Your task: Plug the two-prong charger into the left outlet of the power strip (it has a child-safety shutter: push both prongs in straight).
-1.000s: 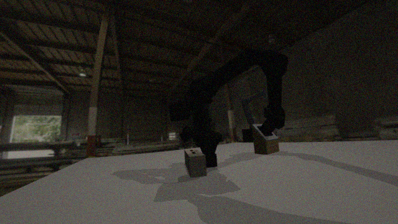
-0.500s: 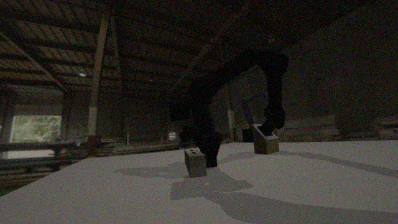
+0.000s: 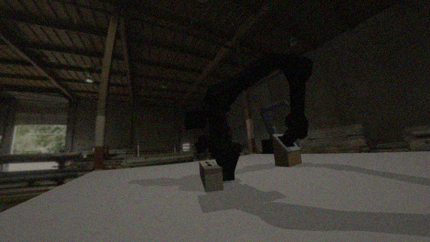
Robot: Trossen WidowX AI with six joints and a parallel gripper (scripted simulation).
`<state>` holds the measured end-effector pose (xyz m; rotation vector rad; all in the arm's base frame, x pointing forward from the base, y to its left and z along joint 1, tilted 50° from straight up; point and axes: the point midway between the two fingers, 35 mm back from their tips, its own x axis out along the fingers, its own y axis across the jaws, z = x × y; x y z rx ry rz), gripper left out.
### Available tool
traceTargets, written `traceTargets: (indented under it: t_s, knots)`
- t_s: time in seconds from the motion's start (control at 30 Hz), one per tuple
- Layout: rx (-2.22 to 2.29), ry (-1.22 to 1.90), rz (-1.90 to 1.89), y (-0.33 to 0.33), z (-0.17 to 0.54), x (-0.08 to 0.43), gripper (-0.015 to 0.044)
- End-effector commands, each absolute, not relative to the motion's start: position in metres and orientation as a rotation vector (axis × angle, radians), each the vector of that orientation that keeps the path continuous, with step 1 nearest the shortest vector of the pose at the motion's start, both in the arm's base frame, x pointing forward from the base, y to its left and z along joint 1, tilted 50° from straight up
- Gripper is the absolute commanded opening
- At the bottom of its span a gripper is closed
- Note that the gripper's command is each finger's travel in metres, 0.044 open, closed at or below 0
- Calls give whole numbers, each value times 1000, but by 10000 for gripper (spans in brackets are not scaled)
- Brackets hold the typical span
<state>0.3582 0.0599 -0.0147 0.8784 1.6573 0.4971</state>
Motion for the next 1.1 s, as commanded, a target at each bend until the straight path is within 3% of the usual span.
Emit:
traceTargets:
  t_s: [0.0,1.07]
  knots:
    - [884,1662,496,61,-16,354,440]
    - [879,1647,500,62,-14,347,440]
